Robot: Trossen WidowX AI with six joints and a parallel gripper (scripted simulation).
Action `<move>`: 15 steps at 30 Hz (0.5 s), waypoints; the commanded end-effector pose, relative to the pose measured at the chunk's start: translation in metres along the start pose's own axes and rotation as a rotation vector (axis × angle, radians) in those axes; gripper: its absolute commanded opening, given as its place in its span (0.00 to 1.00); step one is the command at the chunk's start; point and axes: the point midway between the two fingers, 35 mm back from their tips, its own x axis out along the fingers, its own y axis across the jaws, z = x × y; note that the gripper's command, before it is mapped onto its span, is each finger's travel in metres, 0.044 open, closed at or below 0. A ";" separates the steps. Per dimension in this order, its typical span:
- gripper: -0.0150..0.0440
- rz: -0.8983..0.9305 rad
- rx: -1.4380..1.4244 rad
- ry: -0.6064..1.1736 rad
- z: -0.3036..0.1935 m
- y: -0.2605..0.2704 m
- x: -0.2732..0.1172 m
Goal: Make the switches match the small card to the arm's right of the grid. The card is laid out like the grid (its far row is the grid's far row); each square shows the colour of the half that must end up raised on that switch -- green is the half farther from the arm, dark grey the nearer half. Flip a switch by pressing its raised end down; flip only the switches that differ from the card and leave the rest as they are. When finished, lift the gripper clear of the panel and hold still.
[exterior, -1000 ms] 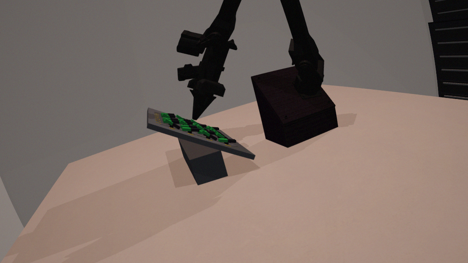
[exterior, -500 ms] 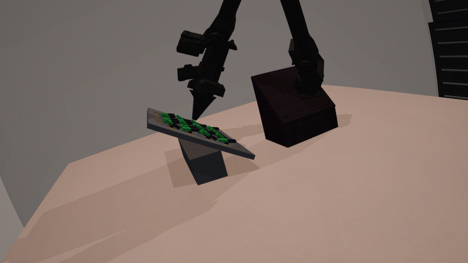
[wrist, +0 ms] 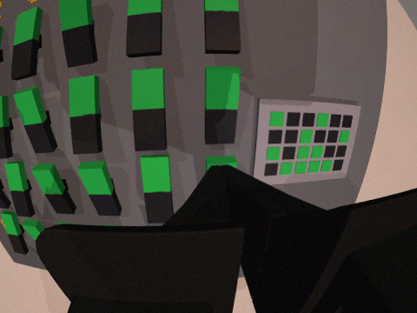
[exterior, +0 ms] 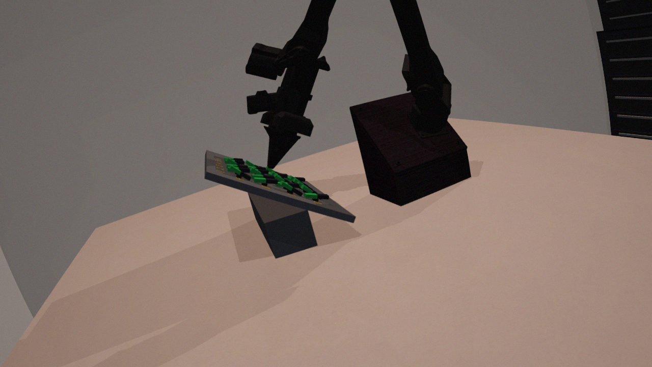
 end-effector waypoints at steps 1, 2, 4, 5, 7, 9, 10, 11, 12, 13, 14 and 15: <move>0.25 -0.005 0.004 0.003 -0.001 -0.001 0.001; 0.25 -0.005 0.004 0.003 -0.001 -0.001 0.001; 0.25 -0.005 0.004 0.003 -0.001 -0.001 0.001; 0.25 -0.005 0.004 0.003 -0.001 -0.001 0.002; 0.25 -0.005 0.004 0.003 -0.001 -0.001 0.002; 0.25 -0.005 0.004 0.003 -0.001 -0.001 0.002; 0.25 -0.005 0.004 0.003 -0.001 -0.001 0.002; 0.25 -0.005 0.004 0.003 -0.001 -0.001 0.002; 0.25 -0.005 0.004 0.003 -0.001 -0.001 0.002; 0.25 -0.005 0.004 0.003 -0.001 -0.001 0.003; 0.25 -0.005 0.004 0.003 -0.001 -0.001 0.003; 0.25 -0.005 0.004 0.003 -0.001 -0.001 0.003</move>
